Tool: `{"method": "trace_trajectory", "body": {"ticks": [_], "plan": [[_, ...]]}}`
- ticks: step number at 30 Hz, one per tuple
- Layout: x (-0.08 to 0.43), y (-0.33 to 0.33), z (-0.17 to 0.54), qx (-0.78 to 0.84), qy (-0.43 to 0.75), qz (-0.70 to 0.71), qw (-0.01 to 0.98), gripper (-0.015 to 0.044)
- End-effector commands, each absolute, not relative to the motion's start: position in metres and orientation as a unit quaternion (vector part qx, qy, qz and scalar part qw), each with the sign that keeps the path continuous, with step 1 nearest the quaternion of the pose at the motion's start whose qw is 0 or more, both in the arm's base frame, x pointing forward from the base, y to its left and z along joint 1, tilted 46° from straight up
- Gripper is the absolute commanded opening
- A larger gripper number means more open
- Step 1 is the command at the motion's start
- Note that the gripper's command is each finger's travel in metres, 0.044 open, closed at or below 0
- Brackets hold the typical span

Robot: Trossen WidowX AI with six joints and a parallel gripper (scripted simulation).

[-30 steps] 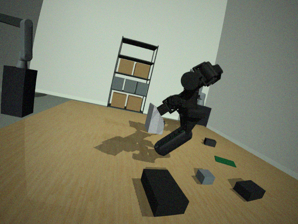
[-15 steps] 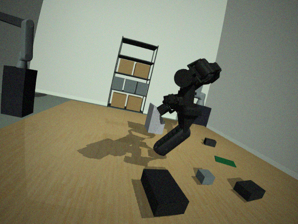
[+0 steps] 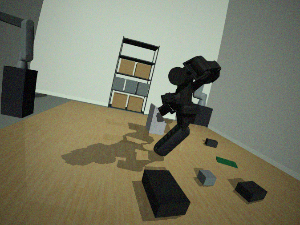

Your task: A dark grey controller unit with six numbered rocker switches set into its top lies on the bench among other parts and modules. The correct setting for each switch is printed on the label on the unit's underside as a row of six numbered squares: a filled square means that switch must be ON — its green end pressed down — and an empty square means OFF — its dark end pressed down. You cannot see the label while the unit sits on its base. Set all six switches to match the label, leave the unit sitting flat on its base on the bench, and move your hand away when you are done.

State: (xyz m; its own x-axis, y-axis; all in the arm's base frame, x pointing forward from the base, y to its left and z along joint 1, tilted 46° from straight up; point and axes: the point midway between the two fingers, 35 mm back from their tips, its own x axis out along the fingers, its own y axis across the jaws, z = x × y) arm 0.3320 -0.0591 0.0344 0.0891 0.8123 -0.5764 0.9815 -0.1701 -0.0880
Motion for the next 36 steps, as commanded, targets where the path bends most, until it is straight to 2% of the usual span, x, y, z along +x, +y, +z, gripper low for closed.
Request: {"method": "trace_trajectory", "body": {"ticks": [1,36], "plan": [[0.332,-0.064,0.03,0.721,0.624,-0.256,0.163,0.0337],[0.326,-0.089,0.013,0.729,0.629,-0.229,0.14,0.0337]]}}
